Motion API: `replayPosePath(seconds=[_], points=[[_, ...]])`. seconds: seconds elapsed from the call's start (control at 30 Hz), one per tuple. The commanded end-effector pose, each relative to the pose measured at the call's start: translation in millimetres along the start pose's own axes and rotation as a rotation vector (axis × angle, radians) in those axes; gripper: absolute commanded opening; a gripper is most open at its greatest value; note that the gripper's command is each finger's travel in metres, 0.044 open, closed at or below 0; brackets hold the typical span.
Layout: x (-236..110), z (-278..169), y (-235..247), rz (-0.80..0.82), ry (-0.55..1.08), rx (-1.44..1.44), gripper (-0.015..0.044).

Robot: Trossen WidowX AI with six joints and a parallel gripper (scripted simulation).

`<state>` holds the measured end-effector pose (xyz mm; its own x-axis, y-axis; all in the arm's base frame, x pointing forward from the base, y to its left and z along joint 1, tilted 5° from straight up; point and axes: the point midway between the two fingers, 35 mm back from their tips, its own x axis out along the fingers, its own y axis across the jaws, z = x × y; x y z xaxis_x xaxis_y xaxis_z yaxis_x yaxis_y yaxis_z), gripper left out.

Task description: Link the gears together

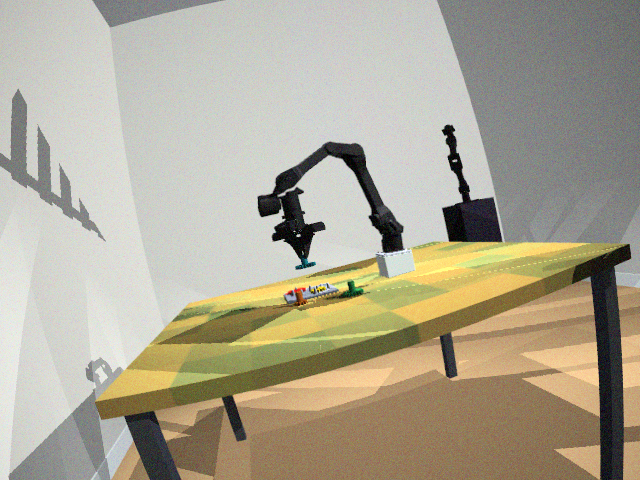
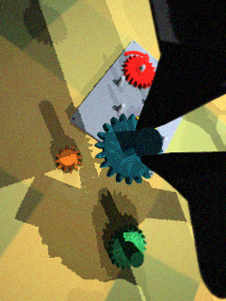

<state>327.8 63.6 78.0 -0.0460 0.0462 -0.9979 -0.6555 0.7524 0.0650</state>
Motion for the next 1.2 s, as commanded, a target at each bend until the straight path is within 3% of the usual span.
replayPosePath(seconds=[0.0, 1.17], points=[[4, -5, -8, -0.004, 0.002, -0.004, 0.0000], [35, -67, -73, -0.010, 0.007, -0.018, 0.0000]])
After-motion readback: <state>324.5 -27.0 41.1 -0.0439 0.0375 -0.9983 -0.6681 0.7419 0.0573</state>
